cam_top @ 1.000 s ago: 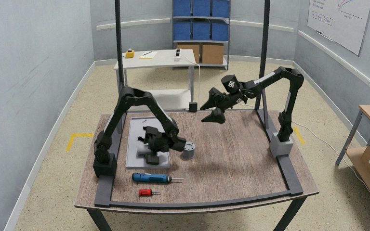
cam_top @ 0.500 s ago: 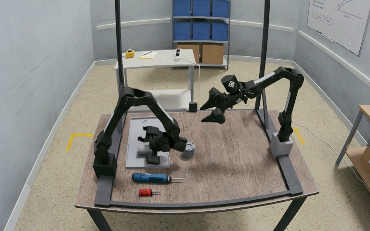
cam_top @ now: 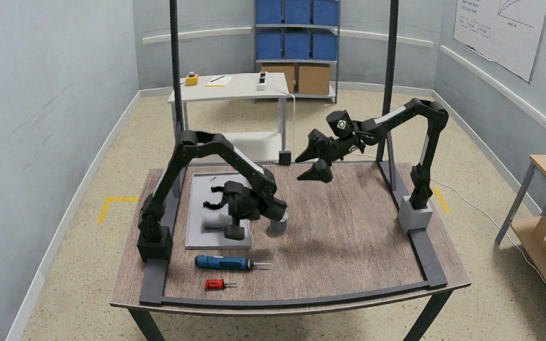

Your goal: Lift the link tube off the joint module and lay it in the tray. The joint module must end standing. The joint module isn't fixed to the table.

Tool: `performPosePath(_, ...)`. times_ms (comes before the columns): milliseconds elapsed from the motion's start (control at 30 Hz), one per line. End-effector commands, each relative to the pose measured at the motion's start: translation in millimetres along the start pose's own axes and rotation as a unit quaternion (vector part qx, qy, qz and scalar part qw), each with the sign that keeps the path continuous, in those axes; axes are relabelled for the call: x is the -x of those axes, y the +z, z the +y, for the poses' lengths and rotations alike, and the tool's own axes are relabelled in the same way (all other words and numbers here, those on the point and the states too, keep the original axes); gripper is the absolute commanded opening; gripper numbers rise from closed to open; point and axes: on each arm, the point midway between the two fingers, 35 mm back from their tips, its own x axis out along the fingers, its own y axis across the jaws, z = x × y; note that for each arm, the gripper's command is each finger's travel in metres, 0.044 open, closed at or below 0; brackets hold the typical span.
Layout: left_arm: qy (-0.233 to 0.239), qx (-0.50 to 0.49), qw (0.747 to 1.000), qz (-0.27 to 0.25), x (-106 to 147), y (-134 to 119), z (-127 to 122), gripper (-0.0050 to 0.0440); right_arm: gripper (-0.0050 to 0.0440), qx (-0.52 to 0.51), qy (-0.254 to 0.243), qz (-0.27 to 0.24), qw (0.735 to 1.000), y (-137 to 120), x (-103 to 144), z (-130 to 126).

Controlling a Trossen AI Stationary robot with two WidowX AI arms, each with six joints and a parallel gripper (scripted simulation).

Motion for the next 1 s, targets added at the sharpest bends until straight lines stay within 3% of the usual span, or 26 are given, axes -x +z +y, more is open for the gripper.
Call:
performPosePath(0,-0.001,0.0,1.0,-0.01,3.5,7.7,0.2,0.044,0.044,0.014,-0.009,-0.015,1.0,-4.3,16.9,7.0)
performPosePath(133,-0.001,0.0,1.0,-0.01,3.5,7.7,0.2,0.044,0.044,0.021,-0.017,-0.021,0.999,-7.7,14.6,8.3)
performPosePath(500,-0.001,0.0,1.0,-0.01,3.5,7.7,0.2,0.044,0.044,0.086,-0.094,-0.123,0.984,-29.1,17.2,22.9)
performPosePath(967,-0.001,0.0,1.0,-0.01,3.5,7.7,0.2,0.044,0.044,0.089,-0.097,-0.13,0.983,-29.4,19.0,24.3)
